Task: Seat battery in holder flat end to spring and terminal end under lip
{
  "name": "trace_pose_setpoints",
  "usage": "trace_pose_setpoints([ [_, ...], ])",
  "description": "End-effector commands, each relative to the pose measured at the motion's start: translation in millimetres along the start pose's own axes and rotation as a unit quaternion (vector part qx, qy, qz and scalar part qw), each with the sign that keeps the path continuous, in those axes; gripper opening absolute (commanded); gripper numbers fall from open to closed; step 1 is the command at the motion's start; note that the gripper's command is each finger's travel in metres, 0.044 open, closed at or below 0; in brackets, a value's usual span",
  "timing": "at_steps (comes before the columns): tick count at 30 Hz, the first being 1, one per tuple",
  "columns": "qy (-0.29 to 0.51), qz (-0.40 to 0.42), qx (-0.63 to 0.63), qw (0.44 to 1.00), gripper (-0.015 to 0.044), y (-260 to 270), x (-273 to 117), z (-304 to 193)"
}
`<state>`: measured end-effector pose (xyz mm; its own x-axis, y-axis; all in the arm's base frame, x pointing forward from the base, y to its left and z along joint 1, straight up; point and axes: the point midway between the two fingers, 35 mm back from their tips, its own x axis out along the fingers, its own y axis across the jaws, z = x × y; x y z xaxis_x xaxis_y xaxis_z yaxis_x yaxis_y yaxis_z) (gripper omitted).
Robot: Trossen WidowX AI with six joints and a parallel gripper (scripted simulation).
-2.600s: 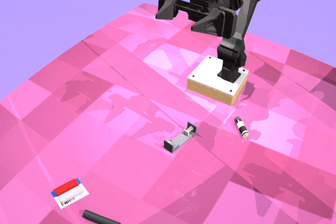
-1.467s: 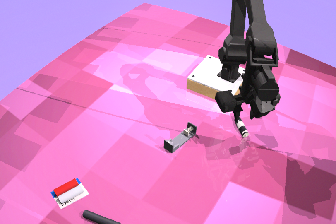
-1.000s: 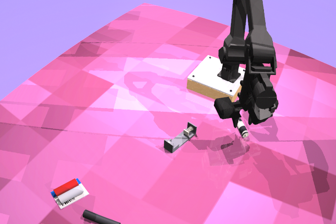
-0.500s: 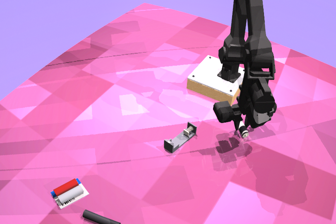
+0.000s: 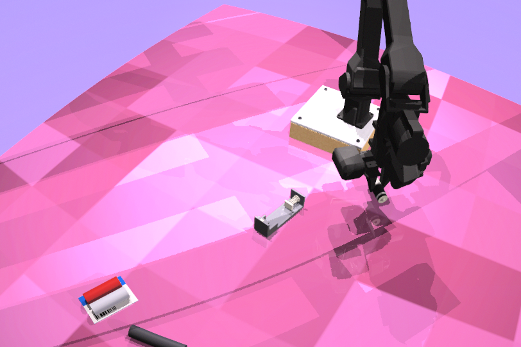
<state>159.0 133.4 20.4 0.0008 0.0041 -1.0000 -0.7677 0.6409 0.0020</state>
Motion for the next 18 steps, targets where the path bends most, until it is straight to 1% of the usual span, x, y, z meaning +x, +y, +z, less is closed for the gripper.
trace_pose_setpoints([
  [1, -0.010, -0.002, -0.001, 1.000, 0.0065, -1, -25, 3],
  [7, -0.011, -0.001, 0.023, 1.000, 0.0065, -8, -28, 6],
  [18, -0.015, 0.002, 0.216, 0.976, 0.0065, -75, -41, 20],
])
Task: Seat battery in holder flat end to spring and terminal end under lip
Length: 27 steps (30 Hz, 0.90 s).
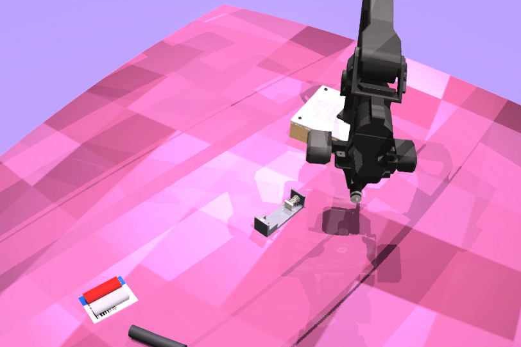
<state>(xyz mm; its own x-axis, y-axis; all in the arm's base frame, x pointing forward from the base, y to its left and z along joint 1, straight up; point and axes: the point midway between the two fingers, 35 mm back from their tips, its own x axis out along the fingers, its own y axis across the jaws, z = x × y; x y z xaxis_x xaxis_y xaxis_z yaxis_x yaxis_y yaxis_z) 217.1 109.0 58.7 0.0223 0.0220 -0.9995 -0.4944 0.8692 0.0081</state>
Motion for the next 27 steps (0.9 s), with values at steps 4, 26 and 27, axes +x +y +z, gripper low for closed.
trace_pose_setpoints([
  [4, -0.001, -0.001, 0.110, 0.994, 0.0065, -40, -7, 18],
  [26, -0.039, -0.018, 0.306, 0.951, 0.0065, -132, -4, 32],
  [27, -0.045, -0.019, 0.306, 0.951, 0.0065, -132, -2, 32],
])
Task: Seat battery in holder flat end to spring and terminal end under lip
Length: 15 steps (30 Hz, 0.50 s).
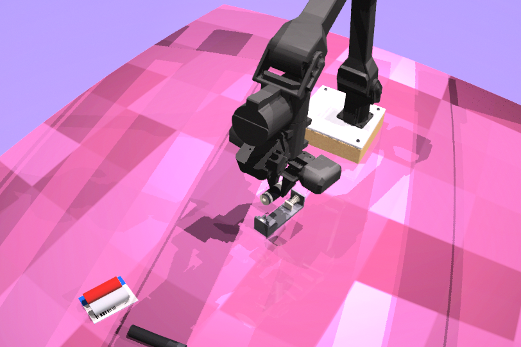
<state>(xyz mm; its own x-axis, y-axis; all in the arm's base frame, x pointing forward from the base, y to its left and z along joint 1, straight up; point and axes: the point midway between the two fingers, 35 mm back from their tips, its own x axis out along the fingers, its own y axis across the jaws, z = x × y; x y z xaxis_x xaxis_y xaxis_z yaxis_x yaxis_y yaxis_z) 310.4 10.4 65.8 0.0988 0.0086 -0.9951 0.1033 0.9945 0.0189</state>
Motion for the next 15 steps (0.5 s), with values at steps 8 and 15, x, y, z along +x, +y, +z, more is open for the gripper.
trace_pose_setpoints([
  [8, -0.057, -0.001, -0.001, 0.998, 0.0065, 0, 19, 0],
  [15, -0.092, 0.001, -0.003, 0.996, 0.0065, 0, 29, -1],
])
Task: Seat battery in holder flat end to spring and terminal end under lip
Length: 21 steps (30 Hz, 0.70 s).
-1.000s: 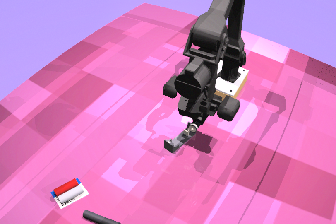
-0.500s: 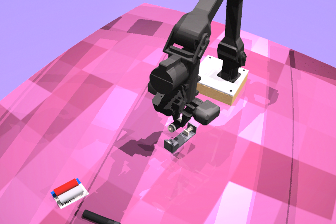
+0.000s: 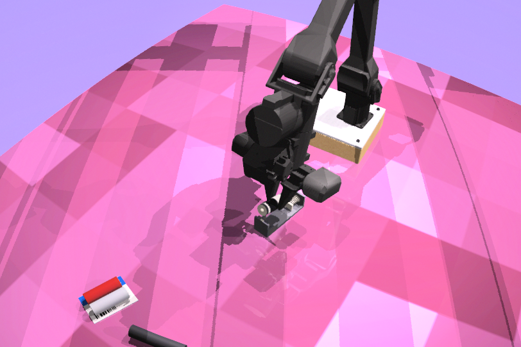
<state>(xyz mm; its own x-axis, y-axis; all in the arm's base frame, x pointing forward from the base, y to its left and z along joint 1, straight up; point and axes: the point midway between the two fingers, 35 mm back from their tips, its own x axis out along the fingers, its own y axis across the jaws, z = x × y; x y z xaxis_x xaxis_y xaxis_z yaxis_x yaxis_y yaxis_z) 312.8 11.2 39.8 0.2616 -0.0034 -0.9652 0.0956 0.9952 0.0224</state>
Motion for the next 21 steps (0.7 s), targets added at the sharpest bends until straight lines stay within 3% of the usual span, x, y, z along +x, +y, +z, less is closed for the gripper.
trace_pose_setpoints([
  [1, -0.011, -0.001, 0.001, 1.000, 0.0065, -0.2, 2.9, -1.6],
  [21, -0.065, 0.000, -0.001, 0.998, 0.0065, -0.1, 10.9, -6.1],
])
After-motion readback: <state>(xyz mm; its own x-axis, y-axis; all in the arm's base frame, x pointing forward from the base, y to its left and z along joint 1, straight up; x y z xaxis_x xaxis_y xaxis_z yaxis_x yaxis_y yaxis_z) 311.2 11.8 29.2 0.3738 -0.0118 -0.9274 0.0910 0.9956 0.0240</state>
